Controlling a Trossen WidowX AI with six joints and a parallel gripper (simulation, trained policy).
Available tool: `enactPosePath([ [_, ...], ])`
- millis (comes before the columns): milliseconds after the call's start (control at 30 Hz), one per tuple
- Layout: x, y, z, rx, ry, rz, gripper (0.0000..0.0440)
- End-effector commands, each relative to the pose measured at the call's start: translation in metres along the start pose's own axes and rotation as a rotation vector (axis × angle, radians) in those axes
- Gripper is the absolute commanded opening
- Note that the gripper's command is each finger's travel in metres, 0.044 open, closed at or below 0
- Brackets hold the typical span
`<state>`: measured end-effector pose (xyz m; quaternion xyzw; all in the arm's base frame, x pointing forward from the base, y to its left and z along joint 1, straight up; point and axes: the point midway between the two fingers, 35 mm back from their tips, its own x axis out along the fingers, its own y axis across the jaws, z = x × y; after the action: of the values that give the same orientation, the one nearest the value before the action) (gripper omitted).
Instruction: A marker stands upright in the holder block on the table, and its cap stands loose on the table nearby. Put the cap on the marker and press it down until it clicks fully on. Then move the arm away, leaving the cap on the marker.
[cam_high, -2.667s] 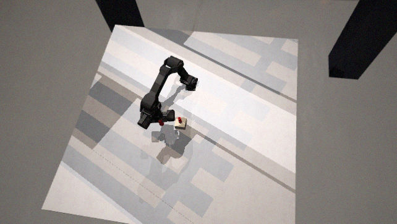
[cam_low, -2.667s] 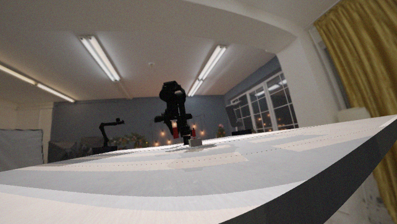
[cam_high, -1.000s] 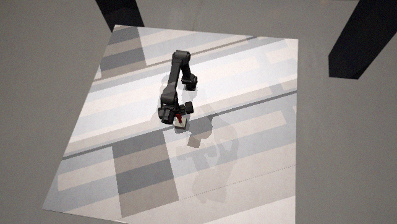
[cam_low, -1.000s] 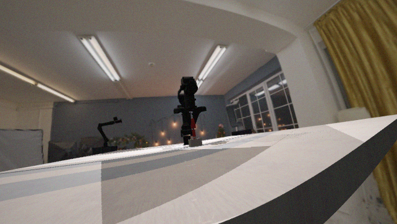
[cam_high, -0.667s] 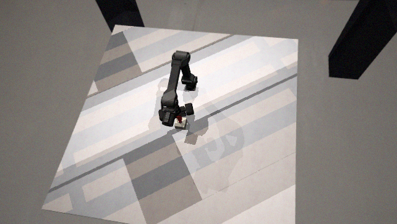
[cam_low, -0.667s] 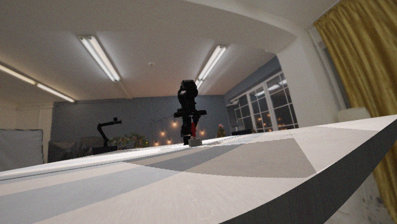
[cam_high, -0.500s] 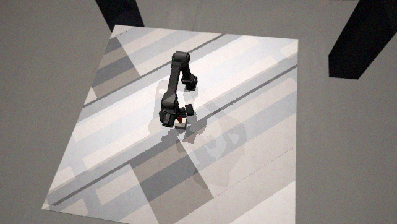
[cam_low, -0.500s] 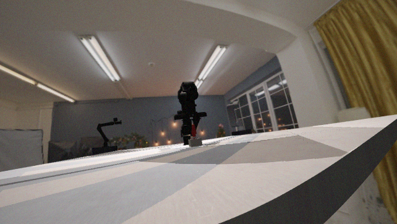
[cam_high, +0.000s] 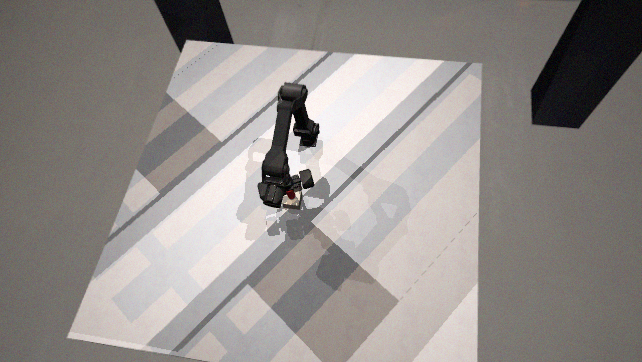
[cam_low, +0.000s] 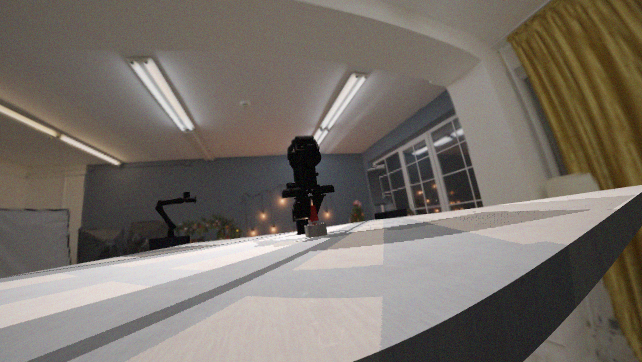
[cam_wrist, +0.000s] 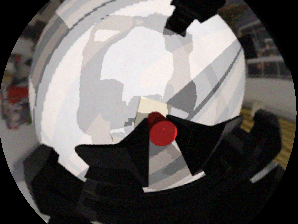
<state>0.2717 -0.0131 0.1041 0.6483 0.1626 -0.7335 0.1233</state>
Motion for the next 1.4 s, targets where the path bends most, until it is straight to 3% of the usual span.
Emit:
enactPosePath([
  [0, 0.013, -0.006, 0.012, -0.007, -0.060, -0.033, 0.0087],
  [433, 0.014, -0.009, 0.017, -0.010, -0.076, -0.045, 0.0160],
  [533, 0.014, -0.012, 0.022, -0.015, -0.087, -0.053, 0.0205],
  [867, 0.008, -0.013, 0.028, -0.034, -0.059, -0.024, 0.0440],
  [1367, -0.033, -0.006, 0.026, -0.033, 0.049, 0.057, 0.0440],
])
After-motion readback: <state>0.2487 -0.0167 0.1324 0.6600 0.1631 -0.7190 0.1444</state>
